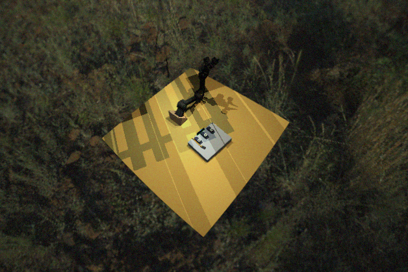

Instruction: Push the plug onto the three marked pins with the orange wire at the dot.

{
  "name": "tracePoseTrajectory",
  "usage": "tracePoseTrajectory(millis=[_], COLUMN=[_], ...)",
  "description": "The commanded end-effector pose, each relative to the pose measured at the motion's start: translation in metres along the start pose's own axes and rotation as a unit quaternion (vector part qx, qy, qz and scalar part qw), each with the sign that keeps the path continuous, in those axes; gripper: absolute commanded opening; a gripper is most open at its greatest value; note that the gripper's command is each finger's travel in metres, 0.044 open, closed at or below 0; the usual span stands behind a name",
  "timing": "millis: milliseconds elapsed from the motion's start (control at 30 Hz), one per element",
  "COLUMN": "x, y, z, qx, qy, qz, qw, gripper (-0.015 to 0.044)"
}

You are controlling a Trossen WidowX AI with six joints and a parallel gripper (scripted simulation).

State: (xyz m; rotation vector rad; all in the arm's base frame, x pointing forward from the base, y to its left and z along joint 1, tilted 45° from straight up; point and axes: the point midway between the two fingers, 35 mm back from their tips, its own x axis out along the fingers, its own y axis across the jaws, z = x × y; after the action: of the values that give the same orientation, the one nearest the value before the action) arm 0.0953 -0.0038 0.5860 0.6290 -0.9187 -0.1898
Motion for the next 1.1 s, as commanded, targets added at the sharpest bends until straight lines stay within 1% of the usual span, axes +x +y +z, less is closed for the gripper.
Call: tracePoseTrajectory(millis=[0,267,500,767,1067], x=[0.002,0.010,0.020,0.029,0.033], y=[-0.019,-0.057,-0.091,-0.127,-0.157], z=[0.009,0.014,0.003,-0.027,-0.079], qx=[0.003,-0.005,-0.019,-0.043,-0.083], qy=[0.004,0.022,0.049,0.093,0.160], qz=[-0.004,-0.008,-0.016,-0.026,-0.028], qw=[1.000,1.000,0.998,0.994,0.983], gripper=[0.0115,0.0115,0.0115,0.0115,0.0115])
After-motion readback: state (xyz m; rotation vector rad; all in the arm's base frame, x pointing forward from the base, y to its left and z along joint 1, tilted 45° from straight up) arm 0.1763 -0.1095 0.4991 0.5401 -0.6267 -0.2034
